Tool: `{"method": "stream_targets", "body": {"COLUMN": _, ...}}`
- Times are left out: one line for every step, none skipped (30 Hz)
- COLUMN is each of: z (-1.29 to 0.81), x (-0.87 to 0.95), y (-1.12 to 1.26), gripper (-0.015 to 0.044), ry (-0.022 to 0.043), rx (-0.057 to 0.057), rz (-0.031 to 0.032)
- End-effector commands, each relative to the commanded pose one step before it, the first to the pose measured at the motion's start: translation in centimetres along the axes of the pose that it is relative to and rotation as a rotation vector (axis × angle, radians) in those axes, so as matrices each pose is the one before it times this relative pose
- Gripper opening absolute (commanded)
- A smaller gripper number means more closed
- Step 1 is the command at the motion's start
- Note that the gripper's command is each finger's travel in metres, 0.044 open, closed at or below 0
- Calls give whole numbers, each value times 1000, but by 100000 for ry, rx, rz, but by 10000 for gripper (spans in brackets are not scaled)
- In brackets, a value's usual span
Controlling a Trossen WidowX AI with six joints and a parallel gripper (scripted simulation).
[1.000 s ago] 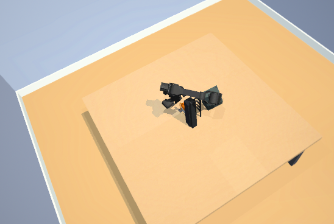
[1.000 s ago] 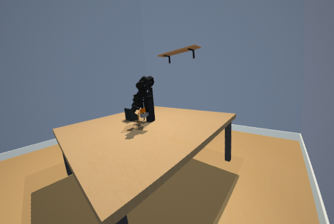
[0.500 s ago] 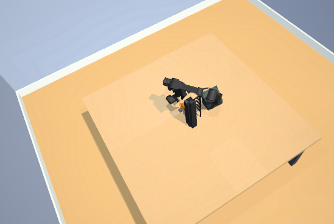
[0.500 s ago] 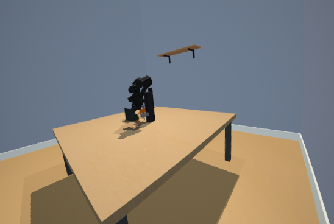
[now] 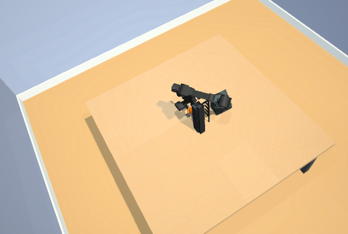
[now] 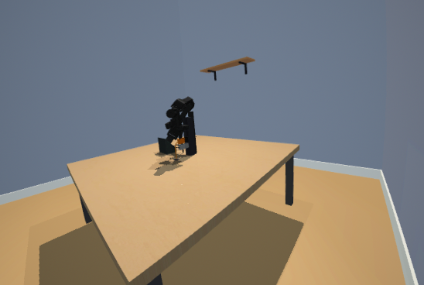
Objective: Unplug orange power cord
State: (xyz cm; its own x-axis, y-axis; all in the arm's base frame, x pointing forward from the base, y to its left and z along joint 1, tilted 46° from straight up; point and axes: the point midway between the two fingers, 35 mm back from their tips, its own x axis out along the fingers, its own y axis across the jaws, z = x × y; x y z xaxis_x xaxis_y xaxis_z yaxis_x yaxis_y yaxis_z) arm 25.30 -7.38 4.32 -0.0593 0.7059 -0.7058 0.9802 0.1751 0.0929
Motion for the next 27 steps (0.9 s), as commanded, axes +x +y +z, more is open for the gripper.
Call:
{"method": "stream_targets", "body": {"z": -831, "x": 124, "y": -110, "gripper": 160, "ry": 687, "rx": 689, "rz": -39}}
{"method": "stream_targets", "body": {"z": -162, "x": 5, "y": -13, "gripper": 160, "ry": 12, "rx": 2, "rz": -2}}
{"method": "stream_targets", "body": {"z": -161, "x": 6, "y": -13, "gripper": 160, "ry": 12, "rx": 2, "rz": -2}}
{"method": "stream_targets", "body": {"z": -161, "x": 6, "y": -14, "gripper": 160, "ry": 12, "rx": 2, "rz": -2}}
{"method": "stream_targets", "body": {"z": -130, "x": 6, "y": -12, "gripper": 160, "ry": 10, "rx": 1, "rz": -2}}
{"method": "stream_targets", "body": {"z": -79, "x": 4, "y": -8, "gripper": 160, "ry": 6, "rx": 1, "rz": -1}}
{"method": "stream_targets", "body": {"z": -26, "x": 1, "y": -3, "gripper": 160, "ry": 2, "rx": 0, "rz": 0}}
{"method": "stream_targets", "body": {"z": 0, "x": 0, "y": 0, "gripper": 160, "ry": 0, "rx": 0, "rz": 0}}
{"method": "stream_targets", "body": {"z": 0, "x": 0, "y": 0, "gripper": 160, "ry": 0, "rx": 0, "rz": 0}}
{"method": "stream_targets", "body": {"z": 0, "x": 24, "y": 1, "gripper": 160, "ry": 0, "rx": 0, "rz": 0}}
{"method": "stream_targets", "body": {"z": 0, "x": 49, "y": 1, "gripper": 160, "ry": 0, "rx": 0, "rz": 1}}
{"method": "stream_targets", "body": {"z": 1, "x": 67, "y": 1, "gripper": 160, "ry": 0, "rx": -1, "rz": 1}}
{"method": "stream_targets", "body": {"z": 1, "x": 86, "y": 2, "gripper": 160, "ry": 1, "rx": -1, "rz": 1}}
{"method": "stream_targets", "body": {"z": 0, "x": 109, "y": 2, "gripper": 160, "ry": 1, "rx": -1, "rz": 2}}
{"method": "stream_targets", "body": {"z": 0, "x": 133, "y": 1, "gripper": 160, "ry": 2, "rx": -2, "rz": 2}}
{"method": "stream_targets", "body": {"z": 0, "x": 155, "y": 1, "gripper": 160, "ry": 3, "rx": -2, "rz": 2}}
{"method": "stream_targets", "body": {"z": -1, "x": 164, "y": 0, "gripper": 160, "ry": 4, "rx": -2, "rz": 3}}
{"method": "stream_targets", "body": {"z": -2, "x": 165, "y": -1, "gripper": 160, "ry": 5, "rx": -3, "rz": 3}}
{"method": "stream_targets", "body": {"z": -2, "x": 136, "y": -1, "gripper": 160, "ry": 5, "rx": -2, "rz": 2}}
{"method": "stream_targets", "body": {"z": -1, "x": 82, "y": -1, "gripper": 160, "ry": 3, "rx": -1, "rz": 1}}
{"method": "stream_targets", "body": {"z": 0, "x": 27, "y": 0, "gripper": 160, "ry": 1, "rx": 0, "rz": 0}}
{"method": "stream_targets", "body": {"z": 0, "x": 0, "y": 0, "gripper": 160, "ry": 0, "rx": 0, "rz": 0}}
{"method": "stream_targets", "body": {"z": 0, "x": 0, "y": 0, "gripper": 160, "ry": 0, "rx": 0, "rz": 0}}
{"method": "stream_targets", "body": {"z": 55, "x": -264, "y": 32, "gripper": 134, "ry": -367, "rx": -532, "rz": -223}}
{"method": "stream_targets", "body": {"z": 0, "x": 0, "y": 0, "gripper": 107, "ry": 0, "rx": 0, "rz": 0}}
{"method": "stream_targets", "body": {"z": 0, "x": 0, "y": 0, "gripper": 81, "ry": 0, "rx": 0, "rz": 0}}
{"method": "stream_targets", "body": {"z": 0, "x": 0, "y": 0, "gripper": 55, "ry": 0, "rx": 0, "rz": 0}}
